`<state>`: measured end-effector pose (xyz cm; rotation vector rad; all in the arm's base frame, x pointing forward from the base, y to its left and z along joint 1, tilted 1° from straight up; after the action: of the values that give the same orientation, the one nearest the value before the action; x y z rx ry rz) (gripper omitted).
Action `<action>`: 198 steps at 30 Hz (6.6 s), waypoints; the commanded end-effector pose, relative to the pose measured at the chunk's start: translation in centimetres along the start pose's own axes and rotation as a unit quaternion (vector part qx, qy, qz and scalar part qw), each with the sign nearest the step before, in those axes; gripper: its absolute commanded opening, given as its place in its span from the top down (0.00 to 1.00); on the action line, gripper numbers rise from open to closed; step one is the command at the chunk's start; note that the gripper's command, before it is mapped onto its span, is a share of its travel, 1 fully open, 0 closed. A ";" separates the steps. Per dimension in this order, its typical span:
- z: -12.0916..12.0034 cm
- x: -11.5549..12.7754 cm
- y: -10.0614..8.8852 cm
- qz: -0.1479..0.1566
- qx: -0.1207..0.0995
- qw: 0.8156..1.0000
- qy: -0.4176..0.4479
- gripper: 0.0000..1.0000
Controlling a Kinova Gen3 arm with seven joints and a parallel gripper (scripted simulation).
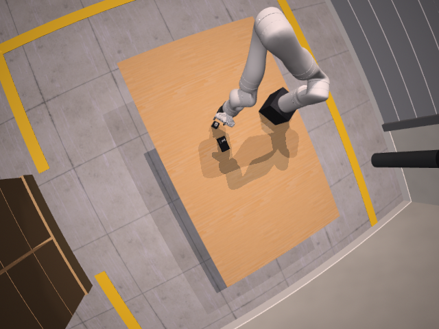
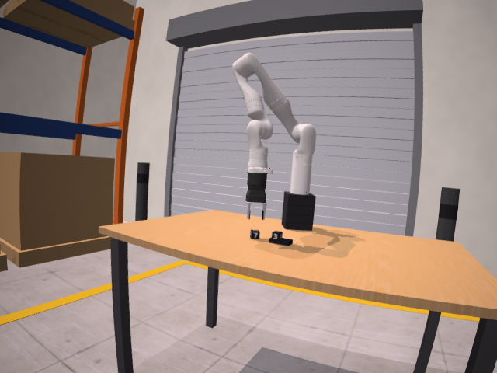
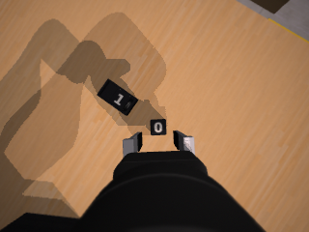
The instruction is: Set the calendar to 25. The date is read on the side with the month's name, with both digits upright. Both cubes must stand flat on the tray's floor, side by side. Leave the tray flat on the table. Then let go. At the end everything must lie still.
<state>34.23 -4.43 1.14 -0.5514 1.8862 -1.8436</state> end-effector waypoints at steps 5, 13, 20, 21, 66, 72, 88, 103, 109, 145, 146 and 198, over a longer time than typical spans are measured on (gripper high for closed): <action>0.0 -0.7 -0.3 -0.002 0.003 1.000 -0.001 0.00; 0.0 -1.1 -0.5 -0.004 0.005 1.000 0.000 0.00; 0.0 -1.5 -0.6 -0.005 0.006 1.000 0.001 0.00; 0.0 -1.5 -0.6 -0.005 0.006 1.000 0.001 0.00; 0.0 -1.6 -0.7 -0.007 0.006 0.999 0.031 0.00; 0.0 -1.7 -0.7 -0.009 0.005 0.996 0.087 0.00; 0.1 -1.8 -1.0 -0.013 0.005 0.947 0.321 0.00; 0.1 -1.7 -1.4 -0.009 0.008 0.831 0.555 0.00; 0.1 -1.6 -1.7 -0.005 0.009 0.776 0.631 0.00; 0.0 -1.6 -1.9 0.000 0.008 0.709 0.706 0.10; 0.0 -1.6 -1.9 0.000 0.008 0.709 0.706 0.10; 0.0 -1.5 0.6 0.001 0.008 0.709 0.706 0.10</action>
<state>35.58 -3.78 0.90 1.3457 2.5487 -2.4797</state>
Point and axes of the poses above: the point where the finger pads meet when closed, its own y axis out along the fingers, its own z axis across the jaws, x = y × z, the point moved 8 cm from there along -y, back along the fingers, and after that the axes turned 5 degrees about y, right-handed, at the moved point
